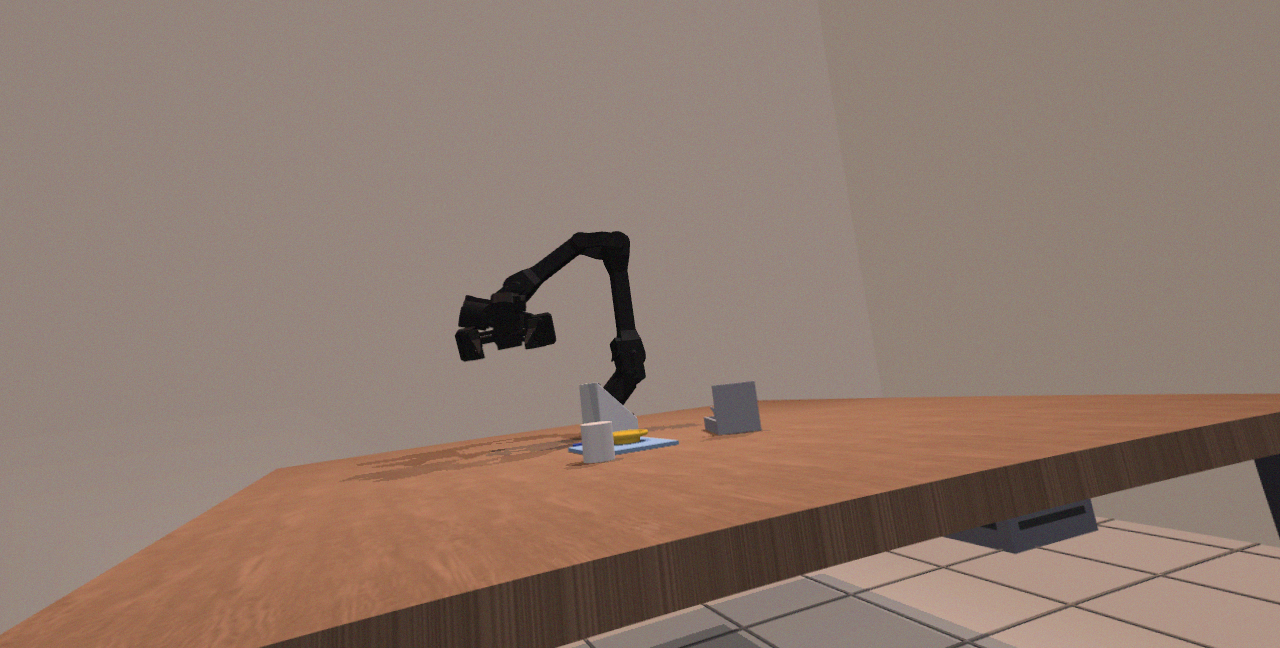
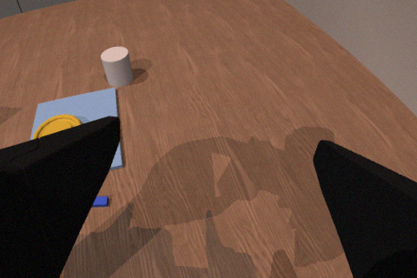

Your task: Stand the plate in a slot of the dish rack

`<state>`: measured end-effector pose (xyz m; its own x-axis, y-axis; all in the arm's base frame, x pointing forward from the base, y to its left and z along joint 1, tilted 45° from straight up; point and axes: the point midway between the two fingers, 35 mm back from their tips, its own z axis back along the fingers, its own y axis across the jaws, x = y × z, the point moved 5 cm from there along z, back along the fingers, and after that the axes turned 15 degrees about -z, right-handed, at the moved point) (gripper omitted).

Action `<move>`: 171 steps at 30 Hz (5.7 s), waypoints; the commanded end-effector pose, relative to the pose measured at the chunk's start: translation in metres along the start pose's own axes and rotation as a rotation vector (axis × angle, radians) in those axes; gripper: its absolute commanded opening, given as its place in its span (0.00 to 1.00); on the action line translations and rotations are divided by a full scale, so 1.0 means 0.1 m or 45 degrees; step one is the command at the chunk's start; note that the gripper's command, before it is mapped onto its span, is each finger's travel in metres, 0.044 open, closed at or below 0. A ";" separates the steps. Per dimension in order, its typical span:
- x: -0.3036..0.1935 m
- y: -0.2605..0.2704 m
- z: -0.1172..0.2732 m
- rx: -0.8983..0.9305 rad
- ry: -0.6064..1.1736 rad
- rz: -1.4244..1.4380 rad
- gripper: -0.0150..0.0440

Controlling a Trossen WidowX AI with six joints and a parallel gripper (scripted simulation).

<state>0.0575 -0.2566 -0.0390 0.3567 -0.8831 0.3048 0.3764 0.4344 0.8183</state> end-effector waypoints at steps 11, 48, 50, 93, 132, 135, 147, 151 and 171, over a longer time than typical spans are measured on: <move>0.53 0.64 -0.65 -0.045 0.563 0.146 0.93; 0.04 2.15 -1.97 -0.176 1.456 0.519 0.93; -0.19 2.08 -2.07 -0.174 1.457 0.519 0.93; -0.94 1.86 -2.38 -0.168 1.459 0.516 0.93; -0.45 2.03 -2.22 -0.175 1.456 0.519 0.25; -0.32 2.07 -2.16 -0.175 1.456 0.519 0.25; 0.01 2.18 -1.99 -0.172 1.459 0.518 0.25; -0.03 2.29 -1.94 -0.235 1.444 0.425 0.25; -0.41 3.06 -1.47 -0.714 1.271 -0.354 0.25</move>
<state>0.2911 -0.0732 0.1129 0.7103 -0.4746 -0.5198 0.7003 0.5505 0.4544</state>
